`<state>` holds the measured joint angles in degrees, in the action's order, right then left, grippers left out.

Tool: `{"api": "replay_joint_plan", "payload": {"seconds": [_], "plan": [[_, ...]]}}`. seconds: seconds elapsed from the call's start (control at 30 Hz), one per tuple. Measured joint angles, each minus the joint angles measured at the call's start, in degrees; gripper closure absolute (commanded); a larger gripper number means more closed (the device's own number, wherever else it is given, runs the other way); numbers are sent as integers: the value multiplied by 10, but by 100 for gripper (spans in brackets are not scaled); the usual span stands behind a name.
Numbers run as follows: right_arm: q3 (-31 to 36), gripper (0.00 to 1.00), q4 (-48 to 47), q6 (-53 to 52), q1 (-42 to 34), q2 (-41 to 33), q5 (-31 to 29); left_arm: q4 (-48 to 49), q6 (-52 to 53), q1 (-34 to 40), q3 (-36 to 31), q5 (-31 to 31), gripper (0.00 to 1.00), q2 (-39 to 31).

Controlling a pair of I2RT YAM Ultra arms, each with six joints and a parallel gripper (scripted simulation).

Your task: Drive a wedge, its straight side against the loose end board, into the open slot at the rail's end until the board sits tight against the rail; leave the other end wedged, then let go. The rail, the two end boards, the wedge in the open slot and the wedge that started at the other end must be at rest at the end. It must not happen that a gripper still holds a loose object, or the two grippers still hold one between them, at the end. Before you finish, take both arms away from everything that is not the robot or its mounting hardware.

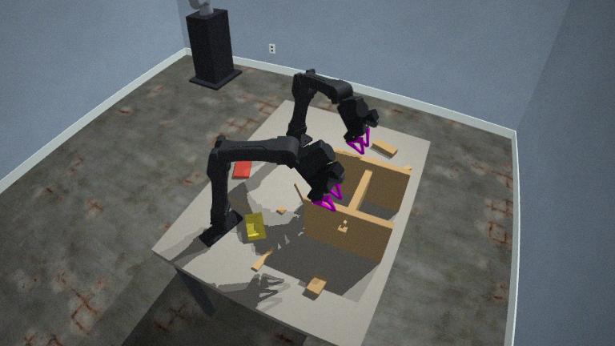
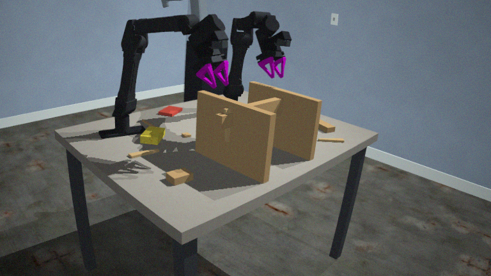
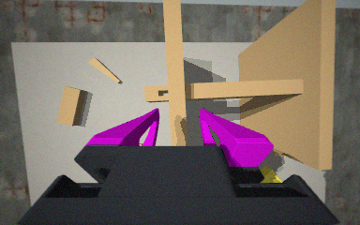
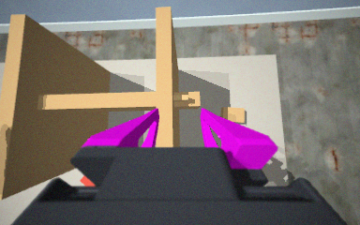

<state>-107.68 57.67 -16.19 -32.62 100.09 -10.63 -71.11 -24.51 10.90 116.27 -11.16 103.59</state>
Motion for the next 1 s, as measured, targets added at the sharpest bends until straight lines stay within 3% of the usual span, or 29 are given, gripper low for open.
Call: {"api": "replay_joint_plan", "payload": {"seconds": [0.43, 1.0], "plan": [[-87, 46, 98, -25, -44, 64, -14, -127, -39, 14, 114, -14, 46, 81], [-36, 46, 75, -26, -45, 53, -17, -137, -41, 14, 125, -16, 46, 81]]}}
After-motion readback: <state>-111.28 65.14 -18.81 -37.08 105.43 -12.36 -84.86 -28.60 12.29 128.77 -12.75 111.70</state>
